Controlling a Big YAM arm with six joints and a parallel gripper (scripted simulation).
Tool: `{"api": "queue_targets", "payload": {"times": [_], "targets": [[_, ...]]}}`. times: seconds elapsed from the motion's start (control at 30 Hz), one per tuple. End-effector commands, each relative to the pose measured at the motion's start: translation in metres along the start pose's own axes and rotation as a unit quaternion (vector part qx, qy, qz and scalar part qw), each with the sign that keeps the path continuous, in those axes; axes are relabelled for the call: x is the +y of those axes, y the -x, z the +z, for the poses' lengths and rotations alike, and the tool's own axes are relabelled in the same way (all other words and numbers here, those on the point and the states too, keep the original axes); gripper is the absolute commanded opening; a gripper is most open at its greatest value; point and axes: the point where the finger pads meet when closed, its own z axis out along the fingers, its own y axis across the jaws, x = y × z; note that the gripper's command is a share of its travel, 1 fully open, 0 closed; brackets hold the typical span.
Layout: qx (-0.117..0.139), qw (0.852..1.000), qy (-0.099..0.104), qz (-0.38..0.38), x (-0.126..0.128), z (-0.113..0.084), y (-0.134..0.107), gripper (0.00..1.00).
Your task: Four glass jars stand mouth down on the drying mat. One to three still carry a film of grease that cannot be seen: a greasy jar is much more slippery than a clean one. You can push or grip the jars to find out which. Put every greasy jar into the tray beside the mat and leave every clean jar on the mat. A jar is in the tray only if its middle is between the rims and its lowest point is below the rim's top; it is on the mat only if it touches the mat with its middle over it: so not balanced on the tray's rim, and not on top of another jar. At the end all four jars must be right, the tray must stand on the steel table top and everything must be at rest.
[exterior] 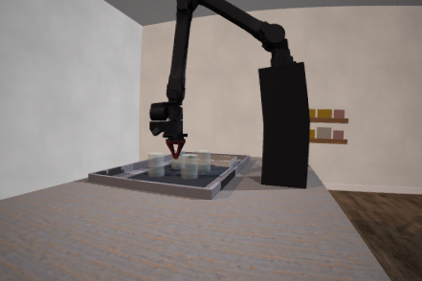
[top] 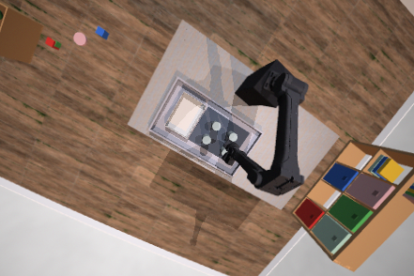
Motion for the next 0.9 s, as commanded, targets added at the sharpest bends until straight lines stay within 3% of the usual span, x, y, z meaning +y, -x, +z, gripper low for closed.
{"api": "queue_targets", "payload": {"times": [0.0,0.87], "targets": [[-0.009,1.000,-0.001,0.009,-0.0015,-0.0032,0.0053,0.00],[-0.009,1.000,-0.001,0.009,-0.0014,-0.0031,0.0024,0.00]]}}
